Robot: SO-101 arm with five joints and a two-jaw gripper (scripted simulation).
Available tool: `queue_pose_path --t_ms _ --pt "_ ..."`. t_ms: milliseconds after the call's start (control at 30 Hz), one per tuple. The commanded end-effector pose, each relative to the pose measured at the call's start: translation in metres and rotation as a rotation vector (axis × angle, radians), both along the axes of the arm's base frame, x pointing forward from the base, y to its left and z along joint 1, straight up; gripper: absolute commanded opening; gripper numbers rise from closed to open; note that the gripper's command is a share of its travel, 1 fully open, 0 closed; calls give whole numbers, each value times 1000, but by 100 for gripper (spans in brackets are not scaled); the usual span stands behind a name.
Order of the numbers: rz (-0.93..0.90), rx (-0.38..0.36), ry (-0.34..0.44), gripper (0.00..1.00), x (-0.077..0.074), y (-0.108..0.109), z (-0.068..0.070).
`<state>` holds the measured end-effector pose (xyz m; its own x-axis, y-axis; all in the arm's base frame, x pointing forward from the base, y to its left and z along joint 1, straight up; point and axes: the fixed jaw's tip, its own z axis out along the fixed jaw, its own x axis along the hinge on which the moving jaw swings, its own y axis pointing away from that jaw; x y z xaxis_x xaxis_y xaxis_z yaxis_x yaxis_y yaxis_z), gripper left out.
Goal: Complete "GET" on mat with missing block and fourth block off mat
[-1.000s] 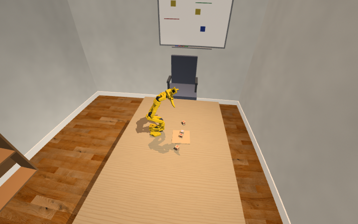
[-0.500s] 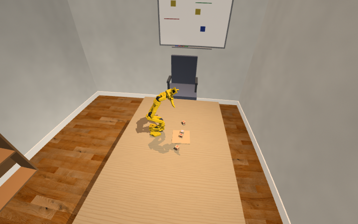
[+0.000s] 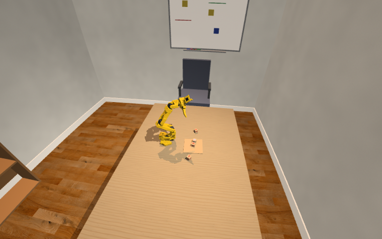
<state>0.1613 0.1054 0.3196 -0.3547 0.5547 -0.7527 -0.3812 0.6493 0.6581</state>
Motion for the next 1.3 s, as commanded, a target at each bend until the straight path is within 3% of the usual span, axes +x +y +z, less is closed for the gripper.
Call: queue_pose_path --t_ms 0,233,500,767,1067,1267 --pt "-22 -8 -39 100 -2 -6 8" --pt "-72 -127 23 100 7 -13 -14" --pt "-79 -145 33 100 9 -14 -18" --pt "-124 -273 112 100 16 -24 -42" --pt "-132 -300 130 100 17 -26 -47" --pt "-157 -391 196 100 20 -35 -66"
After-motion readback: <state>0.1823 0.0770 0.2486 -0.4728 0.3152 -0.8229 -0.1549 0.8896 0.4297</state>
